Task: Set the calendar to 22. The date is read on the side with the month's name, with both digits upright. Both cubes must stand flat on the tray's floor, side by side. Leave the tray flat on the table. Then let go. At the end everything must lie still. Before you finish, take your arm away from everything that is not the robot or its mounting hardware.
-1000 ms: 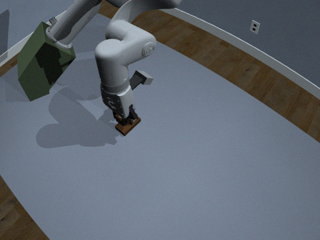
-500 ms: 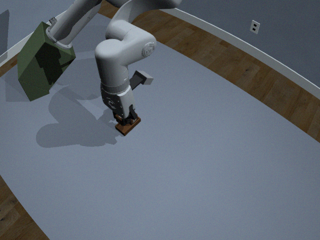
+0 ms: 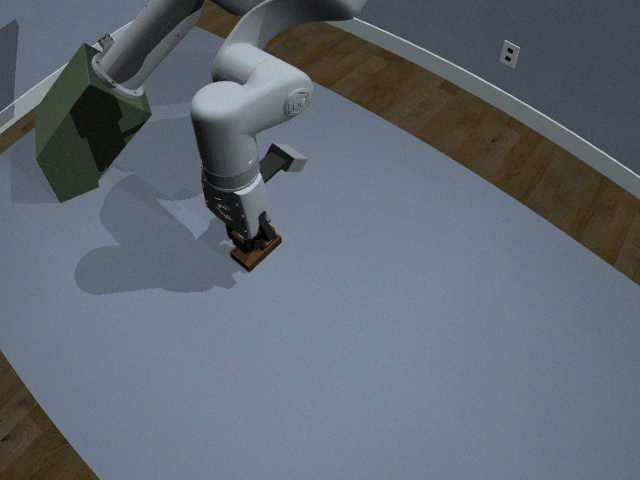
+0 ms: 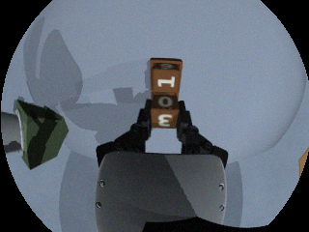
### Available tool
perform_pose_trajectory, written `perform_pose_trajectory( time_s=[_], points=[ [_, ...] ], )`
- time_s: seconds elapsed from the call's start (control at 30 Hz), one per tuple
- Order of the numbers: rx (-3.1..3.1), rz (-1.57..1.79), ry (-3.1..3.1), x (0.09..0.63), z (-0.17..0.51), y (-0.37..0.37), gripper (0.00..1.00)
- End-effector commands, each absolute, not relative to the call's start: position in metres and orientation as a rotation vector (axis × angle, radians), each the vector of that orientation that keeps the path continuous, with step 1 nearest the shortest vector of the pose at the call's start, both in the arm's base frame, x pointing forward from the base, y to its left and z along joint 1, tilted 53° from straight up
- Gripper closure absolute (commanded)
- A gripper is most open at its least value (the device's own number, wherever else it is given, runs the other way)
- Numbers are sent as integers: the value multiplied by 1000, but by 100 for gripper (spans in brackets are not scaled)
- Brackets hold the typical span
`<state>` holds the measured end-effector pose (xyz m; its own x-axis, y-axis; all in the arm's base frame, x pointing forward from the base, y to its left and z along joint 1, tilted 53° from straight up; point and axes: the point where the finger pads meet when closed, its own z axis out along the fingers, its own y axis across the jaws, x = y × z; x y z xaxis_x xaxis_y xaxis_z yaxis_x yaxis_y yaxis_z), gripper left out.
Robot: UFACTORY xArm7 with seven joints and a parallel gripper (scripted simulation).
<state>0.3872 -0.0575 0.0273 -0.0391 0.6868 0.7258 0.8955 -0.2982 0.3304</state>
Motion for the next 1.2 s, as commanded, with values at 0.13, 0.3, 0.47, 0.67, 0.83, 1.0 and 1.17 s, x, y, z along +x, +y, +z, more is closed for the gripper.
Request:
perform_pose_trajectory(
  time_s=[0.13, 0.3, 0.47, 0.67, 0.83, 1.0, 1.17],
  points=[
    [-1996, -1252, -1692, 390, 24, -55, 71],
    [-1996, -1252, -1692, 392, 22, -53, 71],
    [-1996, -1252, -1692, 394, 19, -50, 71],
    [-1996, -1252, -1692, 395, 17, -48, 71],
    [-1996, -1252, -1692, 396, 16, -47, 71],
    [-1996, -1252, -1692, 396, 16, -46, 71],
    [-1996, -1252, -1692, 396, 16, -46, 71]
  ],
)
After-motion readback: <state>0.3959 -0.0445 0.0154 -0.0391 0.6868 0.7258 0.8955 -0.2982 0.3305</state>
